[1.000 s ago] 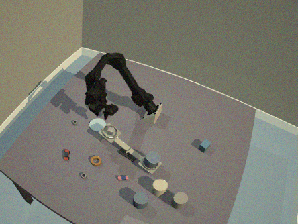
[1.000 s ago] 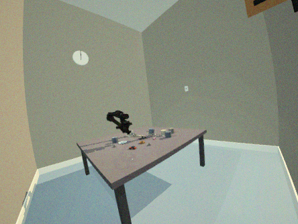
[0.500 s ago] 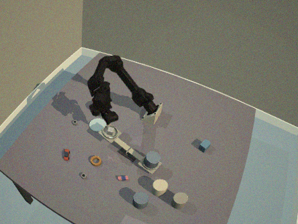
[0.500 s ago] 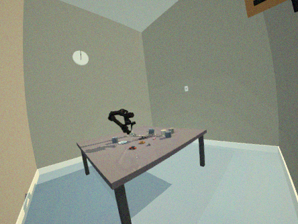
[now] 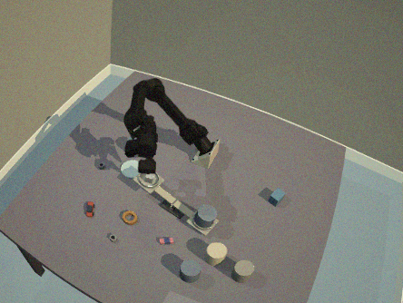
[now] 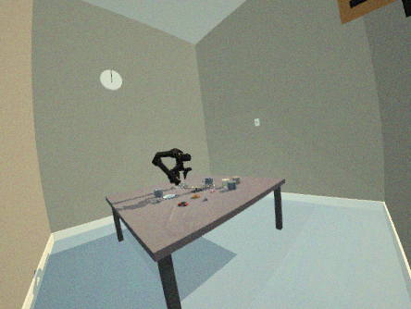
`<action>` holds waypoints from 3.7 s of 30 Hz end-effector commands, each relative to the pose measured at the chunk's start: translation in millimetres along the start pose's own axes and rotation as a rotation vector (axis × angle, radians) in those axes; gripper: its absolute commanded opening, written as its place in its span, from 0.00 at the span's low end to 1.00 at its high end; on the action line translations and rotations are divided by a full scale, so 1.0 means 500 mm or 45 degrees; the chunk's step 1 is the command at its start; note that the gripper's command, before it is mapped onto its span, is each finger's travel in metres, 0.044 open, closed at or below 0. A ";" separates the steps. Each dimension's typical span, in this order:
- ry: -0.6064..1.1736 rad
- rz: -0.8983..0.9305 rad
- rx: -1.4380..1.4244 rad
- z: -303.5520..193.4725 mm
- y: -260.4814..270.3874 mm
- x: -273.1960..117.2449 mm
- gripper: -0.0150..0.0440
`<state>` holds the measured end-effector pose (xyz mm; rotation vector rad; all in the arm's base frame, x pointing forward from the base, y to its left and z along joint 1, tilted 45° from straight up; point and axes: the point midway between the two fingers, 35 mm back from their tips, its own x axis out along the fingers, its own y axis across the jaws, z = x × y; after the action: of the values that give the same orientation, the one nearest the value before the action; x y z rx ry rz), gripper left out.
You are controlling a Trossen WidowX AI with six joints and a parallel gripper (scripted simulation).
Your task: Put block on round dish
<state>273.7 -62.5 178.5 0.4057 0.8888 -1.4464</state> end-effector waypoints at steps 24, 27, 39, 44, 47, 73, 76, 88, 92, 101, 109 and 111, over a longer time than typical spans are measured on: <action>-0.015 -0.010 0.196 -0.007 0.011 0.052 0.69; -0.016 -0.010 0.197 -0.007 0.011 0.062 0.69; -0.020 -0.011 0.200 -0.006 0.010 0.099 0.69; -0.020 -0.011 0.200 -0.006 0.010 0.099 0.52; -0.020 -0.011 0.200 -0.006 0.010 0.099 0.48; -0.021 0.203 0.149 -0.011 0.001 -0.088 0.25; -0.020 0.198 0.151 -0.003 -0.003 -0.082 0.25; -0.015 0.091 0.178 0.105 -0.106 0.029 0.25; -0.019 0.049 0.188 0.131 -0.150 0.063 0.25; -0.027 -0.015 0.199 0.158 -0.216 0.104 0.25; -0.026 -0.014 0.200 0.159 -0.215 0.139 0.25; -0.027 -0.014 0.201 0.160 -0.216 0.156 0.25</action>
<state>187.4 -179.3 211.1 0.5032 0.7538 -1.5316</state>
